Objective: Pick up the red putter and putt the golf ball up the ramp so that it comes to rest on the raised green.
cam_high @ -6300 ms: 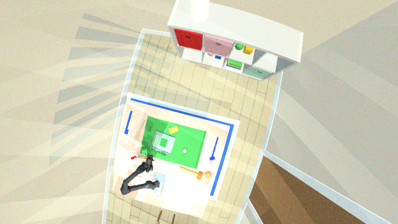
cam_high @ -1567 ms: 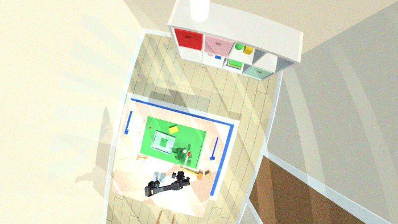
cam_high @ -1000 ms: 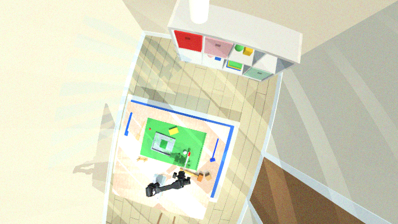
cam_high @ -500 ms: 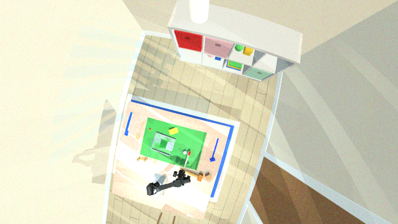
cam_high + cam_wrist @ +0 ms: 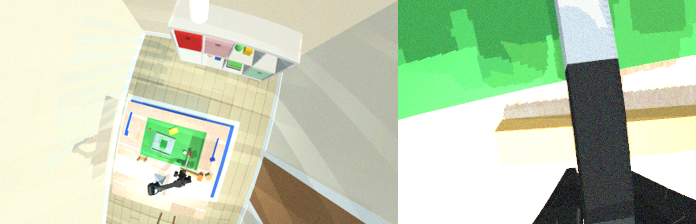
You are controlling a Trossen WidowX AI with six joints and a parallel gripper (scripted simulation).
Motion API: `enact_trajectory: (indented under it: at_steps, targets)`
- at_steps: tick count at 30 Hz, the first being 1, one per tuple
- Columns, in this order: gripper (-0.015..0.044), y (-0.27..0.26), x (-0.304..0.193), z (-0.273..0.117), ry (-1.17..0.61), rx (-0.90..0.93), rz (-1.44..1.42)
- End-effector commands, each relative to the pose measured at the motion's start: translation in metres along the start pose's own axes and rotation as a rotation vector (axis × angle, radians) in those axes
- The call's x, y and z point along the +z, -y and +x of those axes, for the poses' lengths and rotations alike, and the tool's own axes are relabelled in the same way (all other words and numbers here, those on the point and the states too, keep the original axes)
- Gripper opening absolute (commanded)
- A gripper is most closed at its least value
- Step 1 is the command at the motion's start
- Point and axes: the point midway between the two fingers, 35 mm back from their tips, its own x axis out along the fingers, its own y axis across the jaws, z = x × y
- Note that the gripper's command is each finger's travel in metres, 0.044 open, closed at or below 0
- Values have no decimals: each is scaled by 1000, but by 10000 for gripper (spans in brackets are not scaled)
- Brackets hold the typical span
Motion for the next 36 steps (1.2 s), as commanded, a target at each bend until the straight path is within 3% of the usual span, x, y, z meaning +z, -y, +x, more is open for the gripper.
enact_trajectory:
  at_steps: [1, 13, 24, 30, 36]
  targets:
    - [0, 16, 1, -1, 10, -7, -1]
    - [0, 17, 0, 0, 8, -3, 3]
    - [0, -115, 2, 2, 10, 4, 1]
    - [0, -117, 1, -1, 9, 4, 1]
    - [0, -115, 2, -33, 9, 2, 2]
